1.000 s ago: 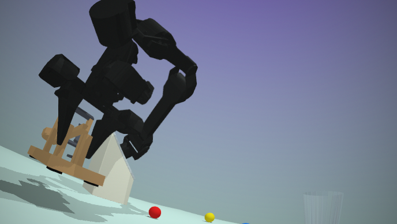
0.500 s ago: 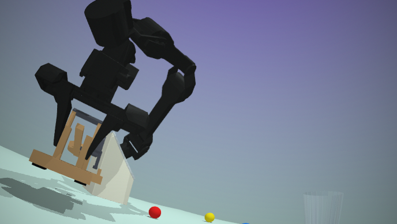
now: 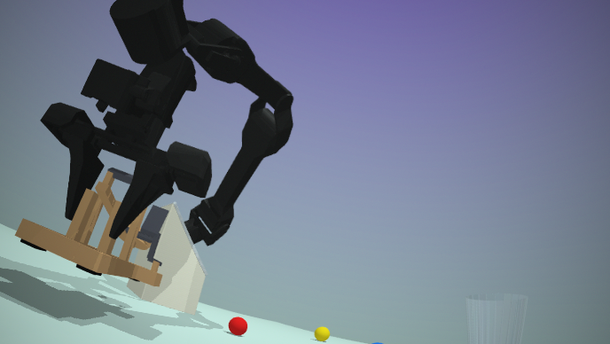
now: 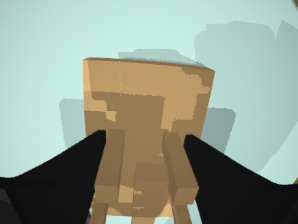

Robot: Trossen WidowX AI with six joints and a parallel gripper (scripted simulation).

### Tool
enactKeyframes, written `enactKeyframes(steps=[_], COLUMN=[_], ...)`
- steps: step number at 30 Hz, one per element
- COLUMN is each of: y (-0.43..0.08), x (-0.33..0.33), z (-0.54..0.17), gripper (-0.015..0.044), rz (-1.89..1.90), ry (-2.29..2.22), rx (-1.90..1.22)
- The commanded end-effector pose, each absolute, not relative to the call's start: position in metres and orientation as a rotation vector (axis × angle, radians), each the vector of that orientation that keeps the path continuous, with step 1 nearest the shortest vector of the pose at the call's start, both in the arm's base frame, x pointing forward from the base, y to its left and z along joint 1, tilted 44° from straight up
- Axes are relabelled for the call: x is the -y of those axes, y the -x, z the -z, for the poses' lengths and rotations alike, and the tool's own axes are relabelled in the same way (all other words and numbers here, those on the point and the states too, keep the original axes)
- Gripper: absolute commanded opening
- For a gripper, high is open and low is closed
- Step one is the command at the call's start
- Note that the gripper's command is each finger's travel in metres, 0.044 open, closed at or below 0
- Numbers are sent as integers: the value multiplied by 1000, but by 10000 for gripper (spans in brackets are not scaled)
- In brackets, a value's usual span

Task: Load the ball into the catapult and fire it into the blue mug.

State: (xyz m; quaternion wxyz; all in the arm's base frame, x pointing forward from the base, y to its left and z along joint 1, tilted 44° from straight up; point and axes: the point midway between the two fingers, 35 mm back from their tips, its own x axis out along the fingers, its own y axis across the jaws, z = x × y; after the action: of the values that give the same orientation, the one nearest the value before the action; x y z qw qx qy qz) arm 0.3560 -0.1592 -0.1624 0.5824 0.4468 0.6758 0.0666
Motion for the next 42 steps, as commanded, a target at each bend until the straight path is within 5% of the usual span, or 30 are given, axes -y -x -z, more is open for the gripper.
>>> enactKeyframes(steps=[1, 35, 42], y=[-358, -361, -361], x=[163, 133, 133], z=[162, 194, 194], gripper=[0, 0, 184], rz=[-140, -146, -146], ry=[-1047, -1040, -1040], rx=[-1574, -1580, -1580])
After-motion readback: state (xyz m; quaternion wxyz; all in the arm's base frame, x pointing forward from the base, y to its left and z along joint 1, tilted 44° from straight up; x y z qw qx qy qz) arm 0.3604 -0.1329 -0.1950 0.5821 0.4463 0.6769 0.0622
